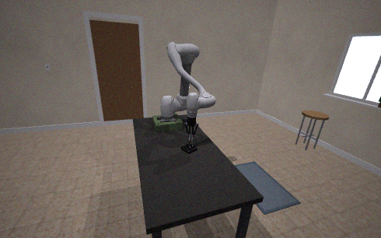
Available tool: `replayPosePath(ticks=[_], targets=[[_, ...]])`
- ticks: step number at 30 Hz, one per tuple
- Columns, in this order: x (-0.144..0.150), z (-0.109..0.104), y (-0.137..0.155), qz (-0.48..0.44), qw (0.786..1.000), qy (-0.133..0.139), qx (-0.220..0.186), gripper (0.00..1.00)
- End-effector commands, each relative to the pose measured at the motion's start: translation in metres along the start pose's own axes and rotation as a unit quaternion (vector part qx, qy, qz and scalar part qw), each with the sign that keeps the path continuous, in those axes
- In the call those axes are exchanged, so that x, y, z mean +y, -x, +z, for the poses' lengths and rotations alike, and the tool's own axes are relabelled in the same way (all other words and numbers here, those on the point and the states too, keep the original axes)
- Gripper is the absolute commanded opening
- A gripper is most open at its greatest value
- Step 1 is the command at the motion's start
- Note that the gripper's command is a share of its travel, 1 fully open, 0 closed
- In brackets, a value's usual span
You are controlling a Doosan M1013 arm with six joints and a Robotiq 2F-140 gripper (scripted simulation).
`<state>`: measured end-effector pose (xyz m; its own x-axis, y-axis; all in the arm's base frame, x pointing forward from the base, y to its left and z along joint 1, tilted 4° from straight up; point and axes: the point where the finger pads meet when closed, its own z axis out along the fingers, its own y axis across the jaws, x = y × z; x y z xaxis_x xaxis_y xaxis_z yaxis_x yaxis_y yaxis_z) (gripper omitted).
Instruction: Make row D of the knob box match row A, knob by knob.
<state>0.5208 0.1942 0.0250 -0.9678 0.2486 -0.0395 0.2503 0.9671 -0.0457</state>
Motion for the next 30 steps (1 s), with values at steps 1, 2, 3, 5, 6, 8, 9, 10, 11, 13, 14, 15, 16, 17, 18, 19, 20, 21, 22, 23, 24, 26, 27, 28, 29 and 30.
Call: replayPosePath(ticks=[1, 2, 3, 5, 6, 8, 9, 10, 11, 13, 14, 15, 16, 17, 18, 19, 20, 21, 22, 23, 24, 26, 27, 28, 29, 30], targets=[[-0.0032, -0.003, -0.004, 0.078, 0.997, -0.004, -0.001, 0.12], [-0.0036, -0.0034, -0.0043, 0.09, 0.996, -0.004, -0.001, 0.12], [-0.0041, -0.0039, -0.0048, 0.106, 0.994, -0.004, -0.001, 0.12], [-0.005, -0.0048, -0.0055, 0.137, 0.991, -0.004, -0.001, 0.12], [-0.0055, -0.0053, -0.0059, 0.153, 0.988, -0.004, -0.001, 0.12], [-0.0064, -0.0063, -0.0067, 0.184, 0.983, -0.004, -0.002, 0.12], [-0.0069, -0.0067, -0.0071, 0.199, 0.98, -0.004, -0.002, 0.12], [-0.0074, -0.0072, -0.0075, 0.215, 0.977, -0.004, -0.002, 0.12], [-0.0079, -0.0077, -0.0079, 0.23, 0.973, -0.004, -0.002, 0.12], [-0.0088, -0.0086, -0.0087, 0.261, 0.965, -0.004, -0.002, 0.12], [-0.0093, -0.0091, -0.0091, 0.276, 0.961, -0.004, -0.002, 0.12], [-0.0098, -0.0096, -0.0095, 0.291, 0.957, -0.004, -0.002, 0.12], [-0.0098, -0.0096, -0.0095, 0.291, 0.957, -0.004, -0.002, 0.12], [-0.0098, -0.0096, -0.0095, 0.291, 0.957, -0.004, -0.002, 0.12], [-0.0105, -0.0103, -0.0101, 0.314, 0.949, -0.004, -0.002, 0.12], [-0.011, -0.0108, -0.0106, 0.331, 0.944, -0.004, -0.002, 0.12], [-0.0113, -0.0111, -0.0109, 0.341, 0.94, -0.004, -0.002, 0.12], [-0.0115, -0.0113, -0.011, 0.346, 0.938, -0.004, -0.002, 0.12], [-0.0116, -0.0113, -0.011, 0.348, 0.938, -0.004, -0.002, 0.12], [-0.0116, -0.0113, -0.0111, 0.348, 0.938, -0.004, -0.002, 0.12], [-0.0116, -0.0113, -0.0111, 0.348, 0.938, -0.004, -0.002, 0.12], [-0.0116, -0.0113, -0.0111, 0.348, 0.938, -0.004, -0.002, 0.12], [-0.0116, -0.0113, -0.0111, 0.348, 0.938, -0.004, -0.002, 0.12], [-0.0116, -0.0113, -0.0111, 0.348, 0.938, -0.004, -0.002, 0.12], [-0.0116, -0.0113, -0.0111, 0.348, 0.938, -0.004, -0.002, 0.12], [-0.0116, -0.0113, -0.0111, 0.348, 0.938, -0.004, -0.002, 0.12]])
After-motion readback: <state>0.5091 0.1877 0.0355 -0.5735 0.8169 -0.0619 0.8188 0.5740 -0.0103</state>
